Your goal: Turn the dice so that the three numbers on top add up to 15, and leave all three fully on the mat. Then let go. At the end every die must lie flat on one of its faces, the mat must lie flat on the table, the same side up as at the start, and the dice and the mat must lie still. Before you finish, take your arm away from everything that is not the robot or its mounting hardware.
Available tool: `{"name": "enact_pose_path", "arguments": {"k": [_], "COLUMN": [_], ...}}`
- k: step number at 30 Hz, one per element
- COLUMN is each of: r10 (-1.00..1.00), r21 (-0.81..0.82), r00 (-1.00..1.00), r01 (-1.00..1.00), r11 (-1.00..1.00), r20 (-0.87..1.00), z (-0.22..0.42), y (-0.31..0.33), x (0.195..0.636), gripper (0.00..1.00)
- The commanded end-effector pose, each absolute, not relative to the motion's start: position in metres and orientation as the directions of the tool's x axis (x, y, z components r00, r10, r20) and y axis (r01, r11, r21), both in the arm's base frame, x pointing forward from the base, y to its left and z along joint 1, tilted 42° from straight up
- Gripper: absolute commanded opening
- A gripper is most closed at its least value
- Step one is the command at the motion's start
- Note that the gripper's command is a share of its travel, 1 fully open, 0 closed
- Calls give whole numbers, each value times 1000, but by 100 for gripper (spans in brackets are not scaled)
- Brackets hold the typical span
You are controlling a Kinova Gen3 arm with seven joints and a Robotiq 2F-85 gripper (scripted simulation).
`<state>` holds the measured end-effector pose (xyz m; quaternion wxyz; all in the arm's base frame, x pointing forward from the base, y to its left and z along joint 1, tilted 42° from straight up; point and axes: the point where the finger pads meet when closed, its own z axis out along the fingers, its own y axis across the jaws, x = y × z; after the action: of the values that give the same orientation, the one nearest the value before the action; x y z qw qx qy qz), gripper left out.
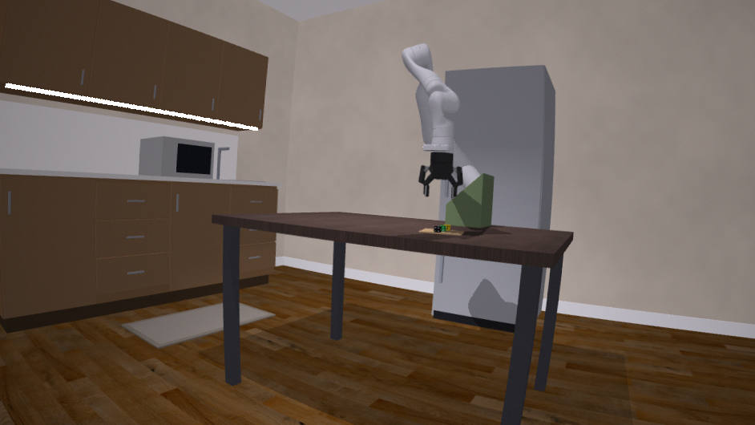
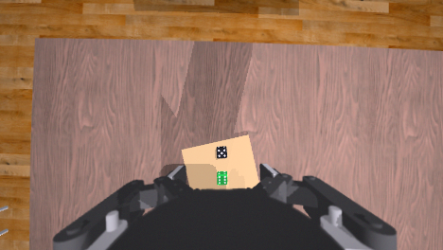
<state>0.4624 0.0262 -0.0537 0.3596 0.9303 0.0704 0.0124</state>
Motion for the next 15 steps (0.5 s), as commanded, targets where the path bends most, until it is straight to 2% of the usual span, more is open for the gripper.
{"name": "enact_pose_path", "arguments": {"k": [1, 15], "r10": [147, 147], "r21": [666, 666], "r00": [989, 989], "r01": [121, 121], "r11": [-736, -736], "r20": [-18, -18], "z": [-44, -3], "y": [38, 73], "x": [465, 460], "gripper": [100, 100]}}
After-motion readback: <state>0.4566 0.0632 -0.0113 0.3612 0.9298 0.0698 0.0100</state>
